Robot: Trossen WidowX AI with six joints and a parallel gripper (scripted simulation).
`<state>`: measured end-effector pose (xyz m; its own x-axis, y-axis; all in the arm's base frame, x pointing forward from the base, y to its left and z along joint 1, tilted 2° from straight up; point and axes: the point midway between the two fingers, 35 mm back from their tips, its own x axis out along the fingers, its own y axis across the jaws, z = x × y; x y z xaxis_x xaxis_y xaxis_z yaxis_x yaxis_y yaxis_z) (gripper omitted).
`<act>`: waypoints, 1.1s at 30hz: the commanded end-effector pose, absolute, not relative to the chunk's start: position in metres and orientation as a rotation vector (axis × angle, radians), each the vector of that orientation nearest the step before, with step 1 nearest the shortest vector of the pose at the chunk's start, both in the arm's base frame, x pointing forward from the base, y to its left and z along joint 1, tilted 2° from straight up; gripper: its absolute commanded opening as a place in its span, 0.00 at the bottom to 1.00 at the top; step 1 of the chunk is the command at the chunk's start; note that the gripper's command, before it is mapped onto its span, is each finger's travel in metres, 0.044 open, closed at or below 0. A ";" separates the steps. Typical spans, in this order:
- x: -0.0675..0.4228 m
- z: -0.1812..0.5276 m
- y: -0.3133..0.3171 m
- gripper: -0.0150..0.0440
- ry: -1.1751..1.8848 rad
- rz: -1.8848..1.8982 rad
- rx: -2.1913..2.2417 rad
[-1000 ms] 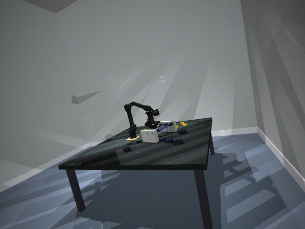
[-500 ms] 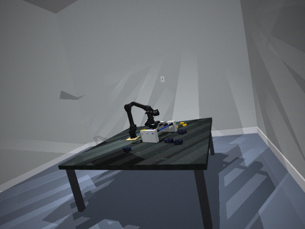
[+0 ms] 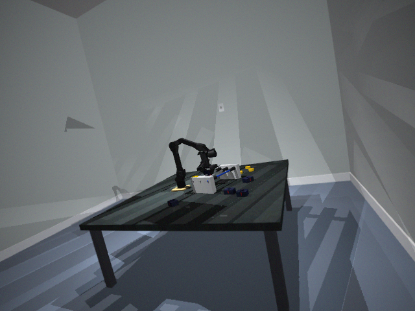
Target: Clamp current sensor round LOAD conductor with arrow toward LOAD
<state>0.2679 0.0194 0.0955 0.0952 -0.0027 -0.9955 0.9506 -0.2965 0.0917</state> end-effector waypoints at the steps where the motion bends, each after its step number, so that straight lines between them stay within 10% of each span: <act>1: 0.268 0.096 0.019 0.72 0.990 -1.348 1.478; 6: 0.268 0.096 0.019 0.72 0.990 -1.348 1.478; 13: 0.268 0.096 0.019 1.00 0.990 -1.348 1.478; 33: 0.236 0.206 0.026 1.00 0.830 -1.203 1.542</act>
